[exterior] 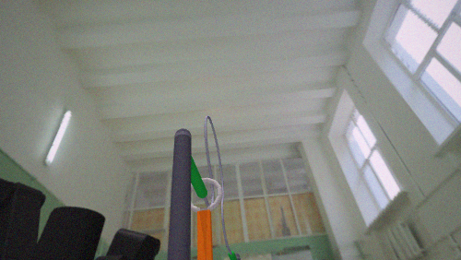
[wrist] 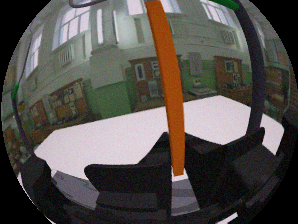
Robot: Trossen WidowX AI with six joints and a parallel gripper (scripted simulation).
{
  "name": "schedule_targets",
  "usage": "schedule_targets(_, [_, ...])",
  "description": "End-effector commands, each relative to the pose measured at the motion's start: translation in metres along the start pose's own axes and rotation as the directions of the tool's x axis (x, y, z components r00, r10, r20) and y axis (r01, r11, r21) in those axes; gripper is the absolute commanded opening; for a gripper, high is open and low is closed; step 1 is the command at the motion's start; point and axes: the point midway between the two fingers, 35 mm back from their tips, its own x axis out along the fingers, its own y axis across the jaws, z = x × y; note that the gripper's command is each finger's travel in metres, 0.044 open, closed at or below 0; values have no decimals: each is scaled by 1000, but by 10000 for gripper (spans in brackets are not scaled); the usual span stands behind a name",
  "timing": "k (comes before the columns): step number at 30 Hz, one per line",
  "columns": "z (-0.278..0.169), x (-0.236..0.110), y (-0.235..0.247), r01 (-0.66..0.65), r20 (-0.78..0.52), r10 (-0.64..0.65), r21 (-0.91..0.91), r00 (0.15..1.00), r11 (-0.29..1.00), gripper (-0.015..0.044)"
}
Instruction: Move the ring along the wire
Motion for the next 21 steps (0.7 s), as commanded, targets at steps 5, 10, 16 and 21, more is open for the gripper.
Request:
schedule_targets(5, [1, 0, 10, -1, 3, 1, 12, 1000, 1000, -150])
schedule_targets(10, [1, 0, 17, -3, 4, 3, 26, 1000, 1000, -150])
schedule_targets(16, [1, 0, 26, -7, 5, 6, 57, 1000, 998, -150])
schedule_targets(21, [1, 0, 36, -11, 6, 10, 99, 1000, 995, -150])
